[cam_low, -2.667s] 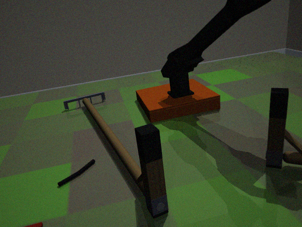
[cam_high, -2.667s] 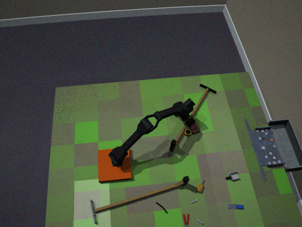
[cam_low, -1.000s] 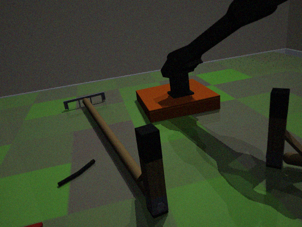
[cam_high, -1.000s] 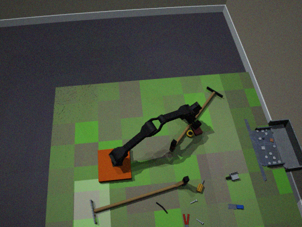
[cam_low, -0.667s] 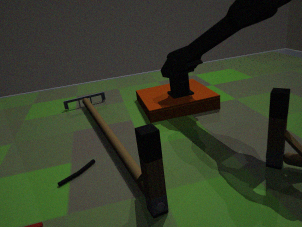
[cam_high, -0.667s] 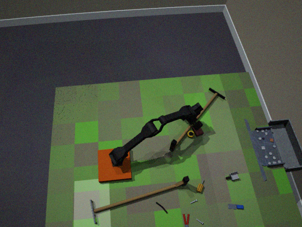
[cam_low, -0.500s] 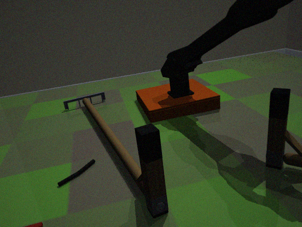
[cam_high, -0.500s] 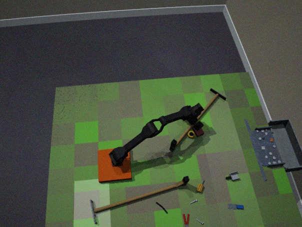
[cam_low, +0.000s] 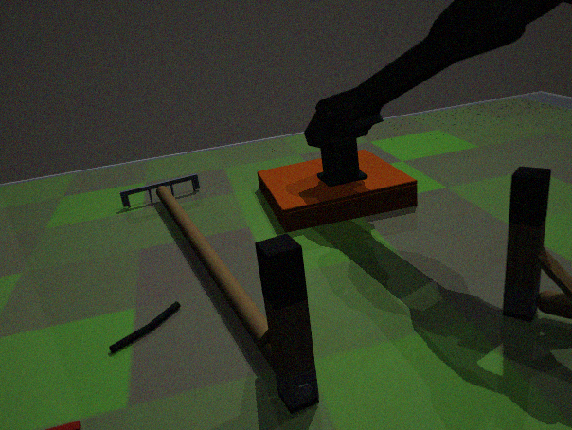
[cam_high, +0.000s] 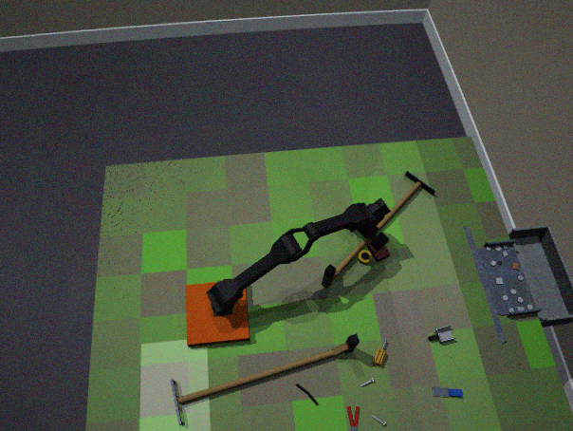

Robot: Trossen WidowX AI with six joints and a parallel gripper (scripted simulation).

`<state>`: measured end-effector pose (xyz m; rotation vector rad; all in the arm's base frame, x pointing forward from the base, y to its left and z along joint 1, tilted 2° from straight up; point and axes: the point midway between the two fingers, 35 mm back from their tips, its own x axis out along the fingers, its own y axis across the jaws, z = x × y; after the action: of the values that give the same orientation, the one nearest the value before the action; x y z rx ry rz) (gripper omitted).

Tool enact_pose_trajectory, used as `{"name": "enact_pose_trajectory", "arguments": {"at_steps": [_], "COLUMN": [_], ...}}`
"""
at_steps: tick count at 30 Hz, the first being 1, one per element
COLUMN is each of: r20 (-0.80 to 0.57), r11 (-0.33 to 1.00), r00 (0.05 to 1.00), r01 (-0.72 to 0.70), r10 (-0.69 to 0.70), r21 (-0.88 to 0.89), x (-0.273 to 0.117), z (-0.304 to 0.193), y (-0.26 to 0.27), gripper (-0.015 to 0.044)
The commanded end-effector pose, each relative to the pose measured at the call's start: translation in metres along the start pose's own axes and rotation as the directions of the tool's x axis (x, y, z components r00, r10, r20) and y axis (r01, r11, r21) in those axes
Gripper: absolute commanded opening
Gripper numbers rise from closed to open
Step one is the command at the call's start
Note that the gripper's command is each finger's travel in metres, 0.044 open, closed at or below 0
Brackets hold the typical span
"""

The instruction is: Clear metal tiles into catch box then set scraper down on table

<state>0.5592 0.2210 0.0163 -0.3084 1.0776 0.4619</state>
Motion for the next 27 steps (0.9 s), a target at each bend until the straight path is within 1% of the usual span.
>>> {"name": "enact_pose_trajectory", "arguments": {"at_steps": [1, 14, 18, 27], "r20": [0.002, 0.042, 0.042, -0.151], "r11": [1.0, 1.0, 1.0, 0.997], "r00": [1.0, 0.999, 0.999, 0.988], "r01": [0.0, 0.007, 0.007, 0.029], "r10": [0.0, -0.007, -0.008, -0.018], "r21": [0.0, -0.001, 0.001, 0.074], "x": [-0.002, -0.049, -0.054, -0.051], "z": [0.001, 0.019, 0.02, -0.022], "y": [0.0, 0.001, 0.002, 0.024], "gripper": [0.0, 0.0, 0.0, 0.0]}}
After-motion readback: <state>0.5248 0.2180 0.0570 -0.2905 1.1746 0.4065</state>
